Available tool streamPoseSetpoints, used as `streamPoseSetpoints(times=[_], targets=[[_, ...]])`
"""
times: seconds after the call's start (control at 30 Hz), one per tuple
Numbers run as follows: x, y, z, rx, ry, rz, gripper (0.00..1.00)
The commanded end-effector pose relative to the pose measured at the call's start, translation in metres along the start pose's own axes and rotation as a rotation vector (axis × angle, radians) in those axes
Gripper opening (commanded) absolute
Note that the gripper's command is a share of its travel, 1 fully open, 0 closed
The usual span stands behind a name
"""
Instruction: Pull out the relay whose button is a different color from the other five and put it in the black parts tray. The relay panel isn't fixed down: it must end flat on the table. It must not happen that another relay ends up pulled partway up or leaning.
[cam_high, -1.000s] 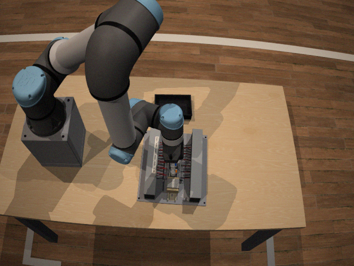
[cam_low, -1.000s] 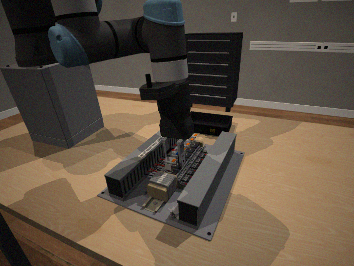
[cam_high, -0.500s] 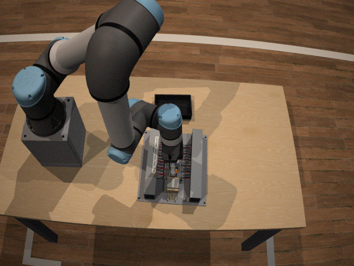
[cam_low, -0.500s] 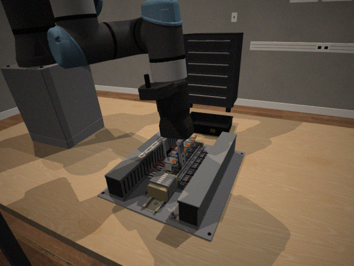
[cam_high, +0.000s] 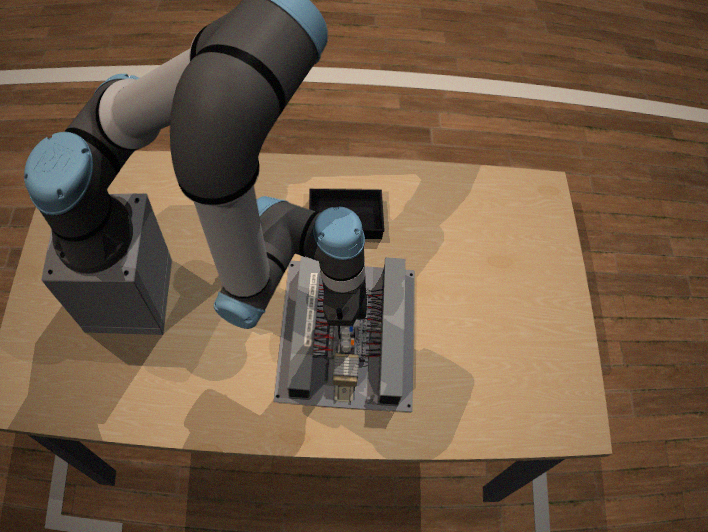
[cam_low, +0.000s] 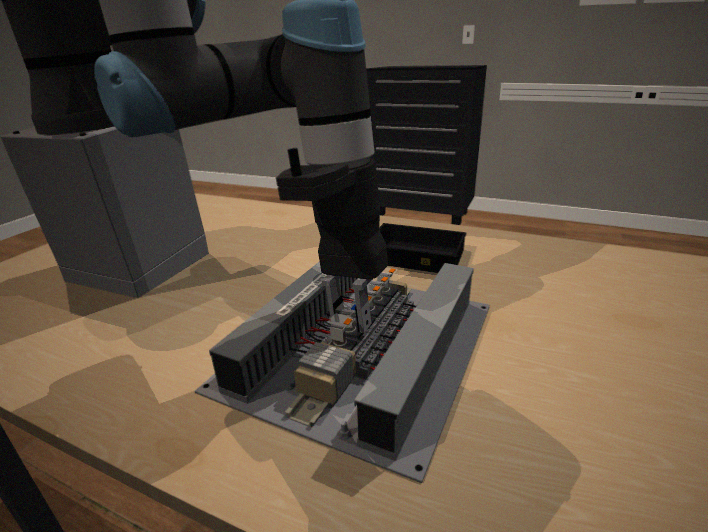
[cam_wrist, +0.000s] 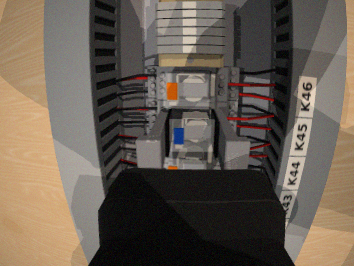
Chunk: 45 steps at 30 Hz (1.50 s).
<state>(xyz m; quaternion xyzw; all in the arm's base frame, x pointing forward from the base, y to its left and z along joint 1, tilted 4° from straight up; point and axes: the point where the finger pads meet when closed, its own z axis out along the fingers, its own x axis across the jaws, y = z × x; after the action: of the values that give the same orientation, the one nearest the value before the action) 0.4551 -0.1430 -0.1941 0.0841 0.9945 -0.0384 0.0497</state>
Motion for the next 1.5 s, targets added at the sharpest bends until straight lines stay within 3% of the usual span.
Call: streamPoseSetpoints(times=[0.0,1.47], targets=[[-0.0018,-0.0010,-0.0010,0.001,0.014,0.001,0.00],[-0.0038,-0.0010,-0.0015,0.001,0.083,0.001,0.00]])
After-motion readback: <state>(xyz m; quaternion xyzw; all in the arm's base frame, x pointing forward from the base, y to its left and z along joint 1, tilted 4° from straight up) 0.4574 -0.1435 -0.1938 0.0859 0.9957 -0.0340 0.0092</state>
